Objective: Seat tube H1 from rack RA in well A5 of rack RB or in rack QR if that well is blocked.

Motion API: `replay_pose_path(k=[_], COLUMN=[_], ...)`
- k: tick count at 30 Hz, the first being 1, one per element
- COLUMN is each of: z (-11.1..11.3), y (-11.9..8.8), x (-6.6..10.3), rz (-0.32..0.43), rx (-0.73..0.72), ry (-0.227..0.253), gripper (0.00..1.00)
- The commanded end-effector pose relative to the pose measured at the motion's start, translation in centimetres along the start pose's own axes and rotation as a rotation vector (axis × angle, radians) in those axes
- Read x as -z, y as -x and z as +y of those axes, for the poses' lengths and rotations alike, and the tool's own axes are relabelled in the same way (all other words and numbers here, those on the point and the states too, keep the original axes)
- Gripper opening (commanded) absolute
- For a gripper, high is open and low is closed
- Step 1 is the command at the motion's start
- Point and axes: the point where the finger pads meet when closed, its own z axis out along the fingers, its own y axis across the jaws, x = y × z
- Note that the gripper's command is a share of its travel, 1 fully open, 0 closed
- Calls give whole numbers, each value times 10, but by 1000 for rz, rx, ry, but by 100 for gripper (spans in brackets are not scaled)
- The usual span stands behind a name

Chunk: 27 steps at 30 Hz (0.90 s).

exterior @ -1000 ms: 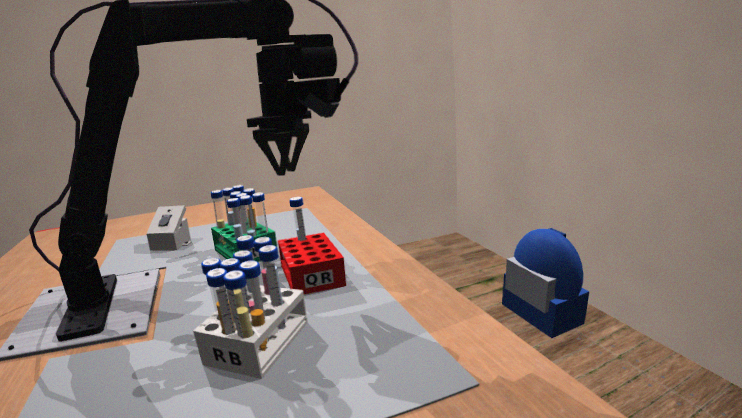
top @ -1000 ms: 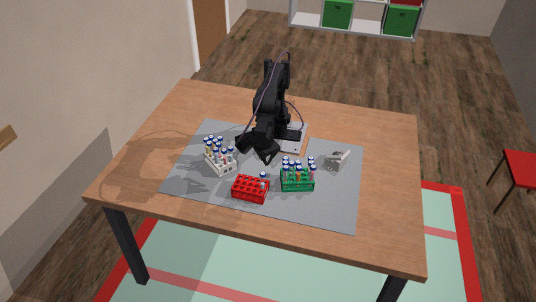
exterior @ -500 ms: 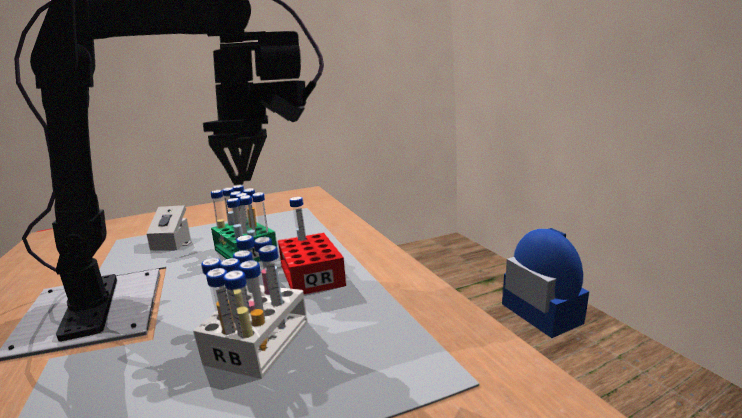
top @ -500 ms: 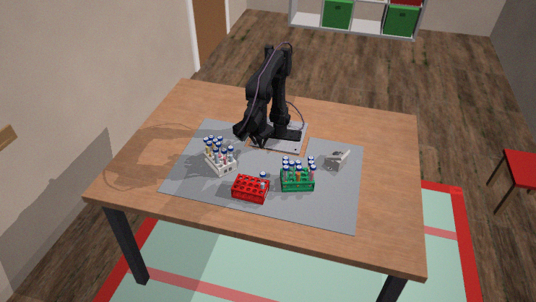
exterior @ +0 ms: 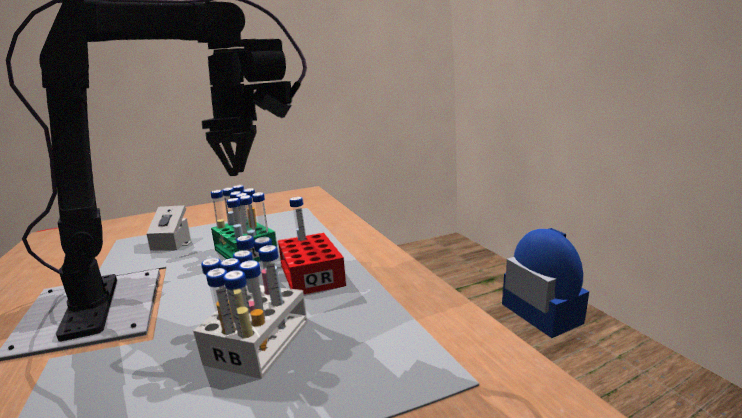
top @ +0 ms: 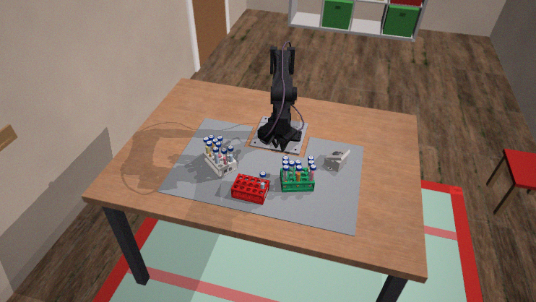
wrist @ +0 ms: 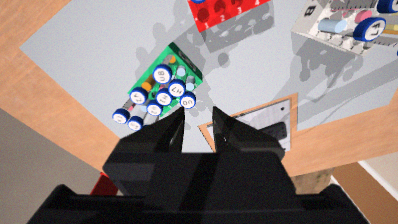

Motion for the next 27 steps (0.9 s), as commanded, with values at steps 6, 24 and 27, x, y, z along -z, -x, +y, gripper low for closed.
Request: replay_pose_path(k=[6,24,27], z=[36,71,65], y=[-10,-40,-43], x=[4,16,10], rz=[-32,-37,-22], rx=[-44,-64,-62], ry=[18,29,8], gripper=[30,30,30])
